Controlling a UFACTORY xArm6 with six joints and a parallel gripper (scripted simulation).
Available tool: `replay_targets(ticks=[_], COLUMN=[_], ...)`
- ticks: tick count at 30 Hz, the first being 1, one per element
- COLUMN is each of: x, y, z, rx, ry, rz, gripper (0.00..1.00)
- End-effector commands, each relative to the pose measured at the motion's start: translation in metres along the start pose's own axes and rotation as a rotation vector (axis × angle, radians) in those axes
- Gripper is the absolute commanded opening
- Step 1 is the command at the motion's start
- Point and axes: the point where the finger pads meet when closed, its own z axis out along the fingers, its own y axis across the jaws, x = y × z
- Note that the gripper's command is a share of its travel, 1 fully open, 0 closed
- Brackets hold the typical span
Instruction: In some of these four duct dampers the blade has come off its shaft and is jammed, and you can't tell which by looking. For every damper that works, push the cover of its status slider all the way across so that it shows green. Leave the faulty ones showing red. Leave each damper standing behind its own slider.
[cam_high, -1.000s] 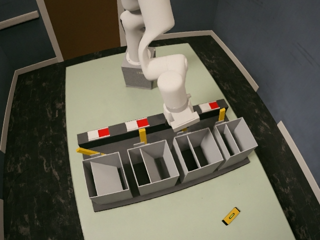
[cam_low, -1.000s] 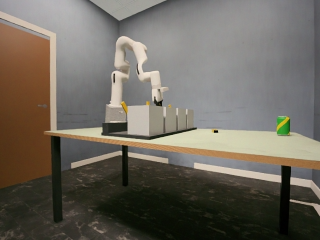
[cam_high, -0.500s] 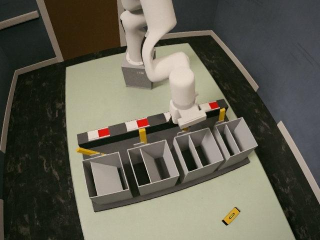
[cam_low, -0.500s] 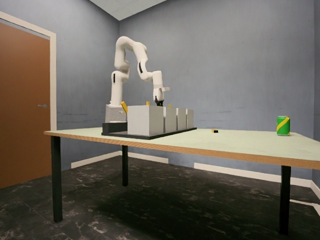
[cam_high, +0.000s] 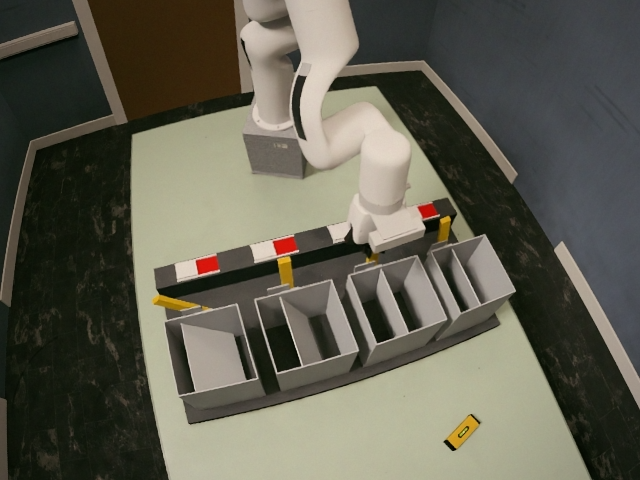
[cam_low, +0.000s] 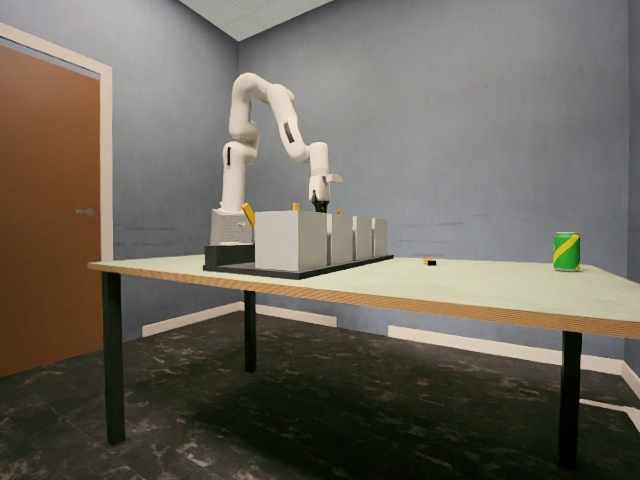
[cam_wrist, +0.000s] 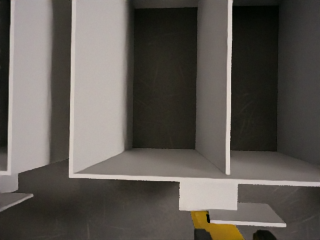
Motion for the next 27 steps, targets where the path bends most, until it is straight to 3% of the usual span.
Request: replay_targets(ticks=[1, 27], x=[0.0012, 0.0013], y=[-0.0019, -0.0048], z=[-0.0009, -0.0008], rx=[-0.022, -0.051], ry=[0.004, 0.004], rz=[0.002, 0.002], gripper=[0.19, 0.19])
